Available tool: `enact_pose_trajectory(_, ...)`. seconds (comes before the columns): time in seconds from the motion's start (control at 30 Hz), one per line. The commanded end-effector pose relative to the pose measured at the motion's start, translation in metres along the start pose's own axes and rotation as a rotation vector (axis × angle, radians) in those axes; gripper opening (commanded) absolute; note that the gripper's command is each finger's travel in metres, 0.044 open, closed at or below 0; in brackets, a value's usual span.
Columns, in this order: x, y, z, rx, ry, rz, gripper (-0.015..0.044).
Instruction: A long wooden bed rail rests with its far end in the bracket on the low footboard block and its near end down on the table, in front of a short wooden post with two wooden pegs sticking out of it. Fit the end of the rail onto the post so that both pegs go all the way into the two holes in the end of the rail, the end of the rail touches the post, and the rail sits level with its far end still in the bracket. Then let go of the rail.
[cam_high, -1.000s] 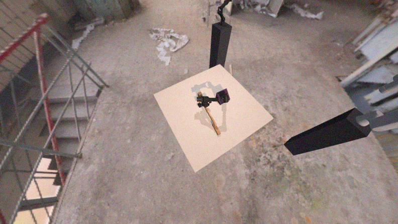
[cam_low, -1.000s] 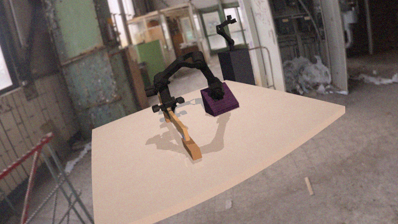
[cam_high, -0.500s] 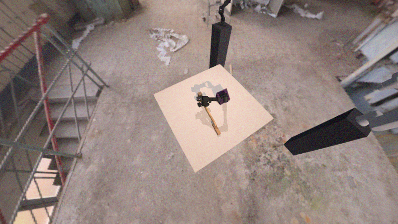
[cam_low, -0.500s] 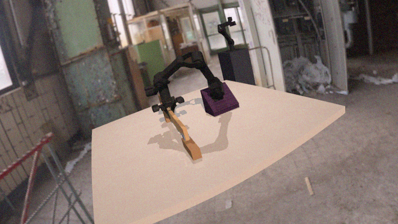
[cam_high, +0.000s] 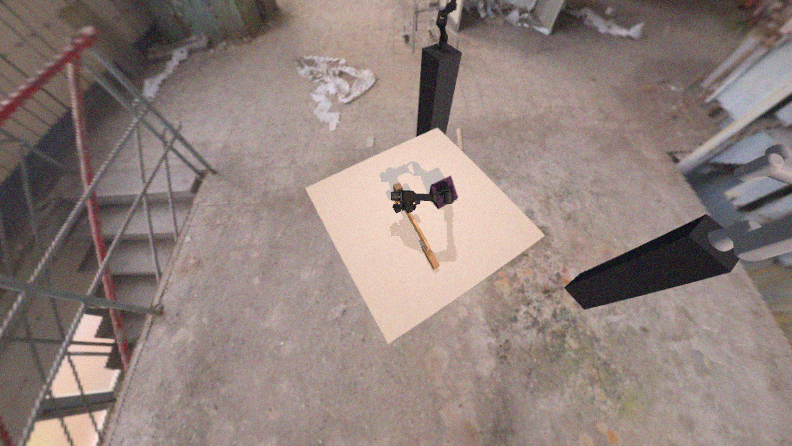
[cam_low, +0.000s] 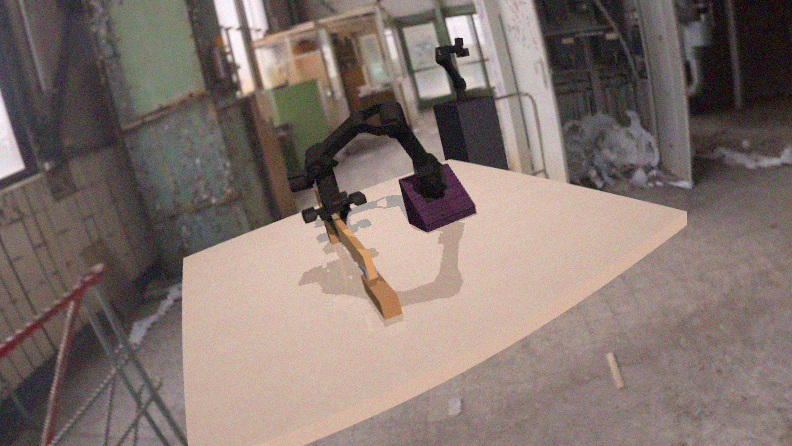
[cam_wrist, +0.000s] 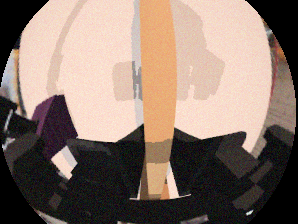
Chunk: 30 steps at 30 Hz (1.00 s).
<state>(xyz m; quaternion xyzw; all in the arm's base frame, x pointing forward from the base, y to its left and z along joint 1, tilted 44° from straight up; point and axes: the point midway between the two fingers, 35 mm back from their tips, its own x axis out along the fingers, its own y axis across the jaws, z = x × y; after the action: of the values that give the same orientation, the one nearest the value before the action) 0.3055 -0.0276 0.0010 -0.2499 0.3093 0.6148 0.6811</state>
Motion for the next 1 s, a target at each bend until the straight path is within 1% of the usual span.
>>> enact_pose_trajectory(0.0,-0.0013,-0.0004,-0.0033,0.002,0.000,-0.005,0.0000)
enact_pose_trajectory(0.37,-0.0008,-0.0004,-0.0067,0.002,0.000,-0.005,0.0000)
enact_pose_trajectory(0.9,0.0003,0.0000,-0.0038,0.001,-0.001,-0.001,0.0420)
enact_pose_trajectory(0.93,0.0003,0.0000,-0.0038,0.001,-0.001,-0.001,0.0440)
enact_pose_trajectory(0.97,0.0003,0.0000,-0.0038,0.001,-0.001,-0.001,0.0440)
